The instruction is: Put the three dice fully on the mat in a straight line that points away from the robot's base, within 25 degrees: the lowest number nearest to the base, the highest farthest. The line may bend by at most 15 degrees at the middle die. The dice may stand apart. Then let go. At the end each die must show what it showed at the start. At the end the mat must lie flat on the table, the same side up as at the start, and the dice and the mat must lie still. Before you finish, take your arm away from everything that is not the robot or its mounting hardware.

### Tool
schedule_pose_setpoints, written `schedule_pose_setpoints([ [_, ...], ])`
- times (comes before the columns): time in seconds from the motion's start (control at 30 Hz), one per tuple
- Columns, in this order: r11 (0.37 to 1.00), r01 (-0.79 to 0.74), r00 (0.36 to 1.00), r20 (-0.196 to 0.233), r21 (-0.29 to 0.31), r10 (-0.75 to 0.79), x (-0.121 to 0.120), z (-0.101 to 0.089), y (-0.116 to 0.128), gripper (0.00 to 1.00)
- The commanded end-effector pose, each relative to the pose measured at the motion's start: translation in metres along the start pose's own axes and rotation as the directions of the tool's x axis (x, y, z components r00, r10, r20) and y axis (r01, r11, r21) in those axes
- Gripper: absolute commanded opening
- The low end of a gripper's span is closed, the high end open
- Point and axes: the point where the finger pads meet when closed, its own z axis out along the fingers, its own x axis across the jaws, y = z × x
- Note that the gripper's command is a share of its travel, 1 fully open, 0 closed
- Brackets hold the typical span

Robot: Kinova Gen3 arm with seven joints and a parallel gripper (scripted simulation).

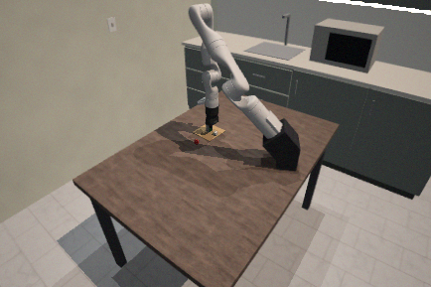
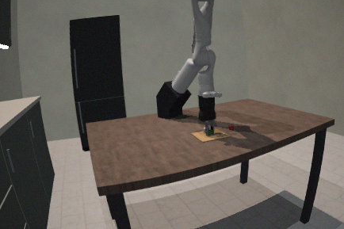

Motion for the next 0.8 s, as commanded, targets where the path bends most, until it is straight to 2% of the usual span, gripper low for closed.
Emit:
schedule_pose_setpoints([
  [0.0,1.0,-0.002,1.0,-0.002,0.007,0.002,0.0014,0.0007,-0.0036,0.4],
  [0.33,1.0,-0.002,1.0,-0.002,0.007,0.002,0.0014,0.0007,-0.0036,0.4],
  [0.37,1.0,-0.002,1.0,-0.002,0.007,0.002,0.0014,0.0007,-0.0036,0.46],
  [0.43,1.0,-0.002,1.0,-0.002,0.007,0.002,0.0014,0.0007,-0.0036,0.46],
  [0.47,1.0,-0.002,1.0,-0.002,0.007,0.002,0.0014,0.0007,-0.0036,0.52],
  [0.6,1.0,-0.002,1.0,-0.002,0.007,0.002,0.0014,0.0007,-0.0036,0.52],
  [0.63,1.0,-0.002,1.0,-0.002,0.007,0.002,0.0014,0.0007,-0.0036,0.58],
  [0.7,1.0,-0.002,1.0,-0.002,0.007,0.002,0.0014,0.0007,-0.0036,0.58],
  [0.73,1.0,-0.002,1.0,-0.002,0.007,0.002,0.0014,0.0007,-0.0036,0.64],
  [0.77,1.0,-0.002,1.0,-0.002,0.007,0.002,0.0014,0.0007,-0.0036,0.64],
])
